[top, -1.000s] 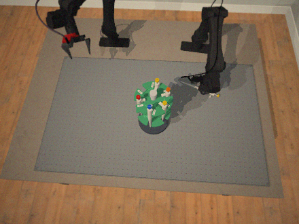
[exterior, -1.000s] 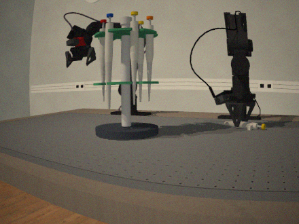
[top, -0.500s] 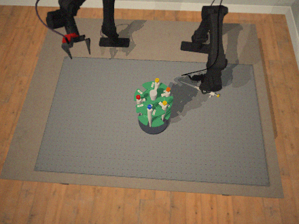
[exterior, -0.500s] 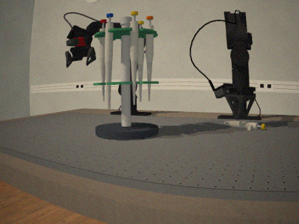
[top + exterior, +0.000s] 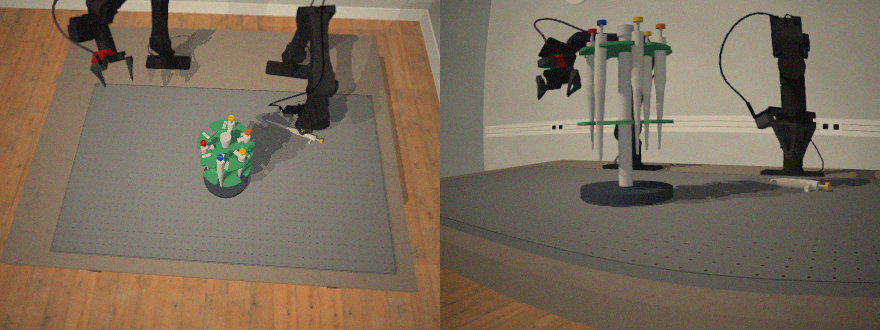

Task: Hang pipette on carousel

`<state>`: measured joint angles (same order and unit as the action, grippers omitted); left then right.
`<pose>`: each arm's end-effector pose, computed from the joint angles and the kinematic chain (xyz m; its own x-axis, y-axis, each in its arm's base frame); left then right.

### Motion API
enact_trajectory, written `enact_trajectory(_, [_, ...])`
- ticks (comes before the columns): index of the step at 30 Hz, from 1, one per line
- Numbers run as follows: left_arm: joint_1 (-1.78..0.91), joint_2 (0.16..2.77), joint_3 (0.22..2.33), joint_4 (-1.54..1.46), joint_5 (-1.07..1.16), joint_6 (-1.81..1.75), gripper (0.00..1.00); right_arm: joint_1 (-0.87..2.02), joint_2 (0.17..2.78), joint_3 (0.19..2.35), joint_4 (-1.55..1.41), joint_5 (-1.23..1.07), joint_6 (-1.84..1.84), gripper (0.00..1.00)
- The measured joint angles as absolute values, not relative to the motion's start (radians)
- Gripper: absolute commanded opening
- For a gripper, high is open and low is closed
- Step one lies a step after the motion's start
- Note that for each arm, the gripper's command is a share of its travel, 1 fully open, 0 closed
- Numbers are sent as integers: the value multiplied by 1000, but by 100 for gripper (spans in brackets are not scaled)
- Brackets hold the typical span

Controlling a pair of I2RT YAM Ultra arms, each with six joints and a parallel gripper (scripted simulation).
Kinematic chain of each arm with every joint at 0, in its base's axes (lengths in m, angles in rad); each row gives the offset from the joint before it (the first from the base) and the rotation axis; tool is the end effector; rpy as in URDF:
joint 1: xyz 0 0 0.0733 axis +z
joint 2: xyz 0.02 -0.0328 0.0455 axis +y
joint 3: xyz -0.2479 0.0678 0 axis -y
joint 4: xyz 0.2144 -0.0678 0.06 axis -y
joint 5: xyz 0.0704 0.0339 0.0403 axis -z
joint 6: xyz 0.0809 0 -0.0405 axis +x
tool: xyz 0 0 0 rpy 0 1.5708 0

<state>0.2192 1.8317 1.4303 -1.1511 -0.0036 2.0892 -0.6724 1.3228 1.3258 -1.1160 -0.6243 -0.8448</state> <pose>0.2997 0.0682 0.1785 0.2946 0.9555 0.0122 0.9555 -0.2948 0.0141 0.2127 -0.1075 0.2976 -0.6927 -0.2241 -0.6855 -0.3235 0.9461 0.0176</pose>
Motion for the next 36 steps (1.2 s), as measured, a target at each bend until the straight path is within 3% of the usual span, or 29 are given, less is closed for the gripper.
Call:
enact_trajectory(22, [219, 1813, 1628, -1351, -4, 2089, 54, -672, 1323, 1326, -1116, -624, -845, 100])
enact_trajectory(36, [219, 1814, 1631, -1377, -4, 2089, 54, -672, 1323, 1326, -1116, -624, -845, 100])
